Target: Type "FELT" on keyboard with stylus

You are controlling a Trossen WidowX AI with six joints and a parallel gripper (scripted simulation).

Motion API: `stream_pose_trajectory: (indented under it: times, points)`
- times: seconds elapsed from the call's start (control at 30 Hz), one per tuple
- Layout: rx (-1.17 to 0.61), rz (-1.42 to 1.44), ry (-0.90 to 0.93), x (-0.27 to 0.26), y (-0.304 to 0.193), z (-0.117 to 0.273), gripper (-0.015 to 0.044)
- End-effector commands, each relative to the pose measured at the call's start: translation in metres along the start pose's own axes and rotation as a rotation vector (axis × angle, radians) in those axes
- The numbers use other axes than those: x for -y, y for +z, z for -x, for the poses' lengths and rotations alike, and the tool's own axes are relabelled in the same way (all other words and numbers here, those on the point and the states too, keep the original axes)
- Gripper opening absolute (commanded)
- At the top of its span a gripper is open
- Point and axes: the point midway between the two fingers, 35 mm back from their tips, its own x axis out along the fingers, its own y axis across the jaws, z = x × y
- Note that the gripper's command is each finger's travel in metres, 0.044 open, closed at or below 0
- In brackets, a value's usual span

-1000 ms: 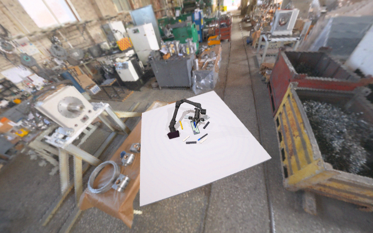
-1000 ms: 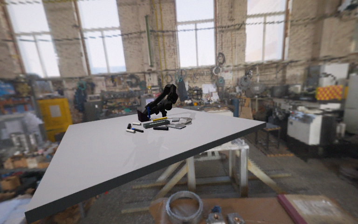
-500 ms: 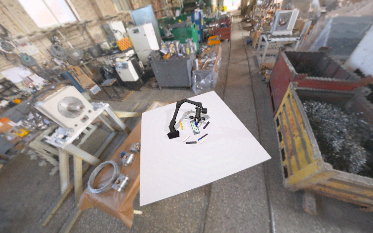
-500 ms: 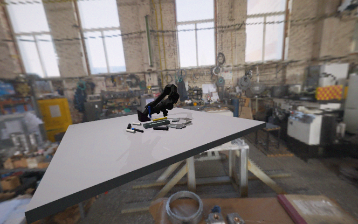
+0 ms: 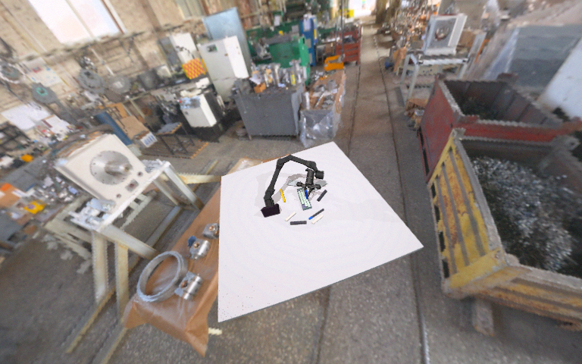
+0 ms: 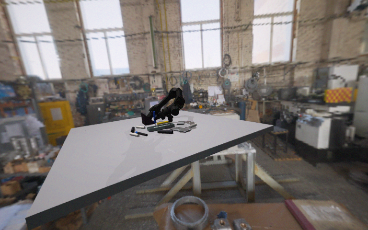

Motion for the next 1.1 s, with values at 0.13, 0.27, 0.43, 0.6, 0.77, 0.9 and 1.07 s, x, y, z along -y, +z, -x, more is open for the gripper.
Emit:
stream_pose_trajectory:
  times: [0.13,0.27,0.43,0.6,0.77,0.9,1.07]
  points:
    - [0.003,-0.003,0.001,0.0011,0.0061,-0.0027,0.0081]
    - [0.003,-0.003,0.001,0.0012,0.007,-0.0031,0.0081]
    - [0.003,-0.003,0.001,0.0013,0.0081,-0.0037,0.0081]
    - [0.003,-0.003,0.001,0.0013,0.0096,-0.0046,0.0081]
    - [0.003,-0.003,0.001,0.0013,0.0112,-0.0055,0.0081]
    - [0.003,-0.003,0.001,0.0013,0.0122,-0.0061,0.0081]
    - [0.003,-0.003,0.001,0.0013,0.0131,-0.0066,0.0081]
